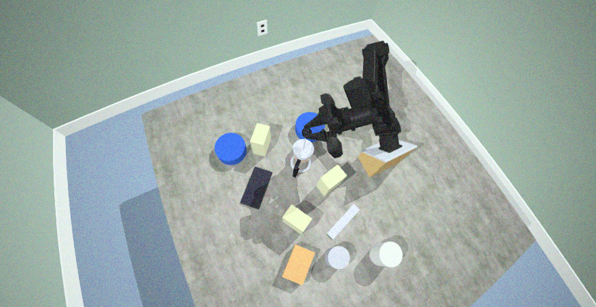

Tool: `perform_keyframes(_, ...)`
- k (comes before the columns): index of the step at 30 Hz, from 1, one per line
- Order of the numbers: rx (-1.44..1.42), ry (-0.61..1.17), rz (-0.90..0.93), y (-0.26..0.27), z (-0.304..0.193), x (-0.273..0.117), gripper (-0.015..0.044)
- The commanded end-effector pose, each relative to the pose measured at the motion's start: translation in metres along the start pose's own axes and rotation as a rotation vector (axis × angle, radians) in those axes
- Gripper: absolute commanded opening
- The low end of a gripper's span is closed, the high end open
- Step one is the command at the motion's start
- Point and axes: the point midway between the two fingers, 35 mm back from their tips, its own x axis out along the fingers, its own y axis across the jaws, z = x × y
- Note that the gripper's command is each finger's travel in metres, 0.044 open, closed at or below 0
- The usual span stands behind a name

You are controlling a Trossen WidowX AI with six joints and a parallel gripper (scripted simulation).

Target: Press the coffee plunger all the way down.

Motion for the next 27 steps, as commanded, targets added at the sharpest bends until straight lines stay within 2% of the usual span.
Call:
perform_keyframes(1, -0.002, 0.000, 0.001, 0.000, -0.001, 0.001, 0.0125)
perform_keyframes(27, 0.001, 0.009, 0.008, 0.009, -0.034, 0.027, 0.0125)
